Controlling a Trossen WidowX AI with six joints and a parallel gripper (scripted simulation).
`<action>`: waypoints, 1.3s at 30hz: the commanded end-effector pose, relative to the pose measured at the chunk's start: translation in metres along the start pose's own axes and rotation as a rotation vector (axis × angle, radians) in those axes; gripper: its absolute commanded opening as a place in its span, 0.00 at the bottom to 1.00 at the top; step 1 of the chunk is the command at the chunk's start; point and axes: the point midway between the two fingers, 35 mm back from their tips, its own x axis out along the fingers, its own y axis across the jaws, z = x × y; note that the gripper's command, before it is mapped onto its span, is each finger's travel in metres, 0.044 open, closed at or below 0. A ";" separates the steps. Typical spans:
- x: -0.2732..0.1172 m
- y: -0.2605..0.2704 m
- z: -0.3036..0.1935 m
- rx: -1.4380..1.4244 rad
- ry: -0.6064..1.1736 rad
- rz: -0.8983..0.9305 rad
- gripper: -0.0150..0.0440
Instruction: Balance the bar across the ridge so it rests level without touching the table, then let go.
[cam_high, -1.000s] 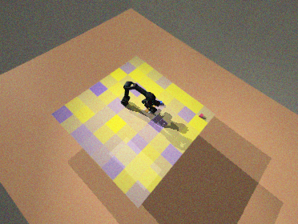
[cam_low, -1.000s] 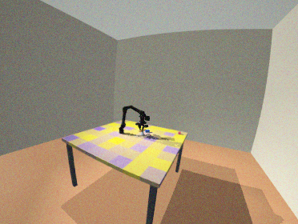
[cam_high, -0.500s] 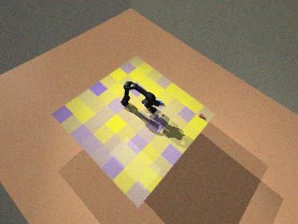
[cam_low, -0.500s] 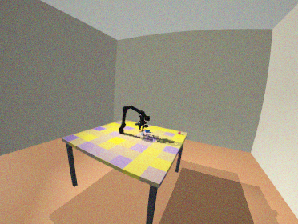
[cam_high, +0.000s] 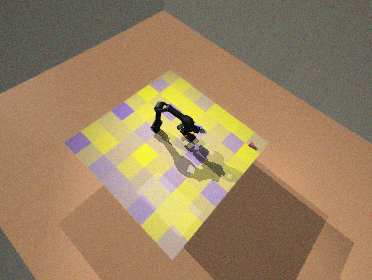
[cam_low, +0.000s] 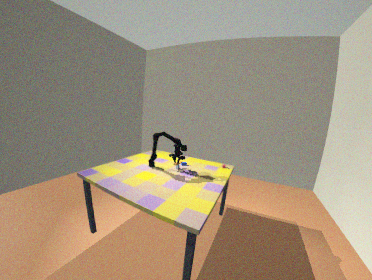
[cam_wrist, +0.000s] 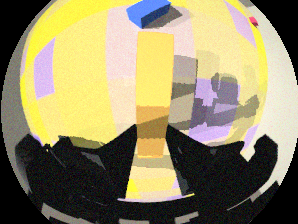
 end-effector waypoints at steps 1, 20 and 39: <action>0.001 0.000 0.001 -0.003 -0.004 0.002 0.25; 0.002 0.000 0.001 -0.003 -0.004 0.002 0.25; 0.004 0.000 0.001 -0.003 -0.004 0.002 0.25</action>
